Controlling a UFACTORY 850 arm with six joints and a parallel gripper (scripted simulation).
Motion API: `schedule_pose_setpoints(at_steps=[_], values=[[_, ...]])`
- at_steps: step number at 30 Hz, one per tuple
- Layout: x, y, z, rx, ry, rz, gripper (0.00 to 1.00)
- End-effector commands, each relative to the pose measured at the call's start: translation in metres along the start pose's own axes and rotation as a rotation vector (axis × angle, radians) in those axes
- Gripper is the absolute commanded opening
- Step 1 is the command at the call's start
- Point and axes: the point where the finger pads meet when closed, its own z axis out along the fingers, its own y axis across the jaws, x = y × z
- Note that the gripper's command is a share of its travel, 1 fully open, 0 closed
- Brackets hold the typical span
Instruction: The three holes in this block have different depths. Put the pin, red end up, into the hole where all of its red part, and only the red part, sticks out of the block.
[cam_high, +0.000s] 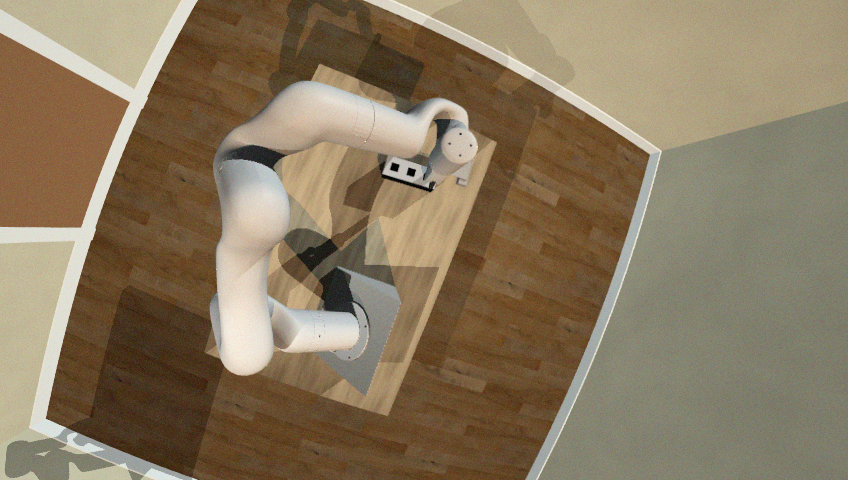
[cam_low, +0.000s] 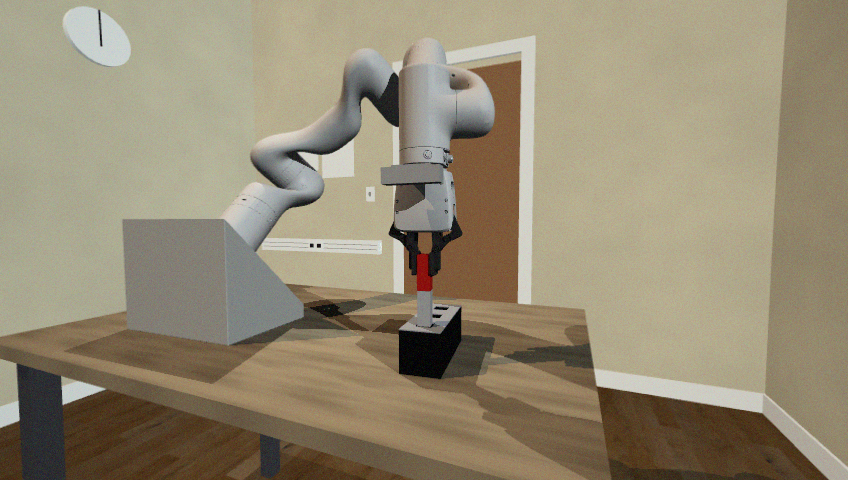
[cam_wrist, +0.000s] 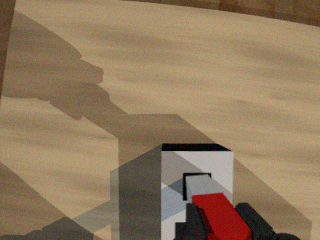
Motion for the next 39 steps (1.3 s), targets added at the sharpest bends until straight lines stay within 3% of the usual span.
schedule_pose_setpoints(at_steps=[1, 39], values=[[0.0002, -0.0008, -0.0011, 0.002, 0.001, -0.001, 0.0], [-0.0013, -0.001, 0.0069, 0.002, 0.001, -0.001, 0.0]])
